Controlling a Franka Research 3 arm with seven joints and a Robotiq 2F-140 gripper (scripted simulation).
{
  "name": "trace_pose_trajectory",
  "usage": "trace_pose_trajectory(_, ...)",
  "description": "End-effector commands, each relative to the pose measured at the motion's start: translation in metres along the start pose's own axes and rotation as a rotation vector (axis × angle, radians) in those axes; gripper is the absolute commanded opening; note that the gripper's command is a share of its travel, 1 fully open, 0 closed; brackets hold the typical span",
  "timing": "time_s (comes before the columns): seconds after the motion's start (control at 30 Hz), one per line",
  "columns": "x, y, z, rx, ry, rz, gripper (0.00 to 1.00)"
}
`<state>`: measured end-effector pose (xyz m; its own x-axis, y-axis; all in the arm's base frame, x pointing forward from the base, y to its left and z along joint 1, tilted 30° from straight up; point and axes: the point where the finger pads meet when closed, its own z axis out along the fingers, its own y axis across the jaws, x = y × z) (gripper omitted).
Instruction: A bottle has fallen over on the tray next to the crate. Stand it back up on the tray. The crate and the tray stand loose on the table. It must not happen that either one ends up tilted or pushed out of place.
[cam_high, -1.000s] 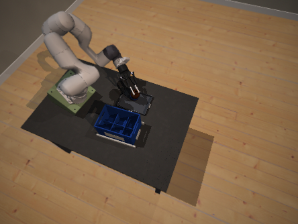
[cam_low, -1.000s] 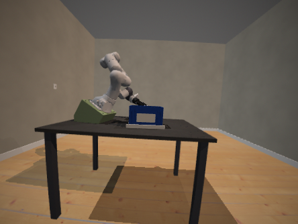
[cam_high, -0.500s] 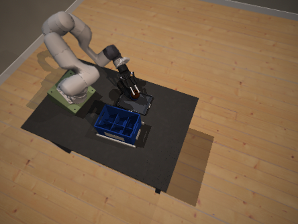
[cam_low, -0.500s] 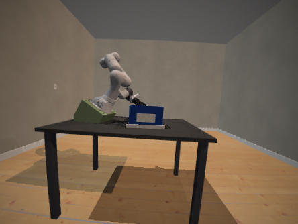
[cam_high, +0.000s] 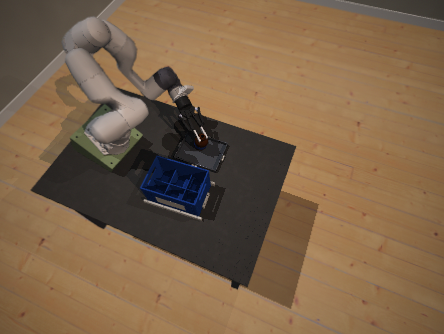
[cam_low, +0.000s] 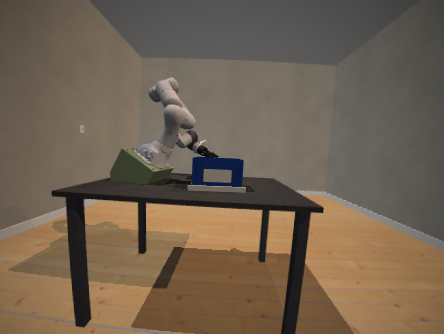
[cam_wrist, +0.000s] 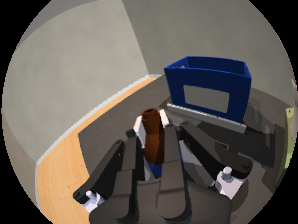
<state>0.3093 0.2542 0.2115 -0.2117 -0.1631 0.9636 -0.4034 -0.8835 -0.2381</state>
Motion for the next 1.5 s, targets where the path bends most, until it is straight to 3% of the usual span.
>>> trace_pose_trajectory(0.0, -0.0001, -0.0004, -0.0004, 0.001, 0.002, 0.005, 0.0)
trace_pose_trajectory(0.47, -0.0001, -0.0004, -0.0004, 0.001, 0.002, 0.005, 0.0)
trace_pose_trajectory(0.5, -0.0001, -0.0004, -0.0004, 0.001, 0.002, 0.005, 1.0)
trace_pose_trajectory(1.47, -0.0001, -0.0004, -0.0004, 0.001, 0.002, 0.005, 1.0)
